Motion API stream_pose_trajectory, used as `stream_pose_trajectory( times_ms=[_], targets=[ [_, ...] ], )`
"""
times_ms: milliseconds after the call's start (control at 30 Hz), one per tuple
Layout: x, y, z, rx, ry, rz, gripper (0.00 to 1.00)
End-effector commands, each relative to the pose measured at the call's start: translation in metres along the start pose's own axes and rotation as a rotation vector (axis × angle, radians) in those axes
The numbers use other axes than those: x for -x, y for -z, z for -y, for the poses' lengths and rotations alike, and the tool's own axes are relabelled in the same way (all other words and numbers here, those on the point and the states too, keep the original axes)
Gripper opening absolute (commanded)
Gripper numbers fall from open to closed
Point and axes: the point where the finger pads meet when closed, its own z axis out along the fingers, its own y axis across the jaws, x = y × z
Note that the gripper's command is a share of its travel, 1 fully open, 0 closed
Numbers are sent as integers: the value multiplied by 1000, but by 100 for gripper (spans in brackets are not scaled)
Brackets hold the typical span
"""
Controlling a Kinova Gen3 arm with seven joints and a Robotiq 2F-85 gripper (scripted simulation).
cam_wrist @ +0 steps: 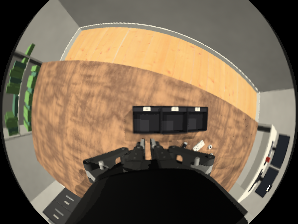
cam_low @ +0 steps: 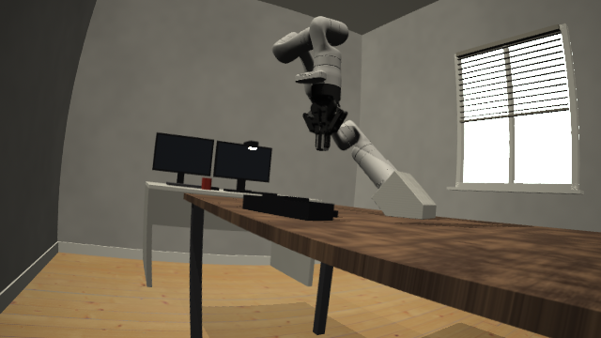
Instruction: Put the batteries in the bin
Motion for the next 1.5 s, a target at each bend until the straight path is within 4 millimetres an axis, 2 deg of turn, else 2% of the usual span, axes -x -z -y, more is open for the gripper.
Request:
stream_pose_trajectory(
  times_ms=[0,67,533,567,1033,1100,1467],
  targets=[
    [-3,25,1,-5,6,-14,9],
    [-3,42,1,-6,6,-14,9],
    [-5,38,0,-3,-1,-17,9],
    [-2,34,-7,-6,-40,-18,29],
    [53,-9,-101,-4,-39,-22,29],
    [53,-9,-101,-4,-39,-22,29],
    [97,-42,-175,-4,-34,-21,29]
  ],
)
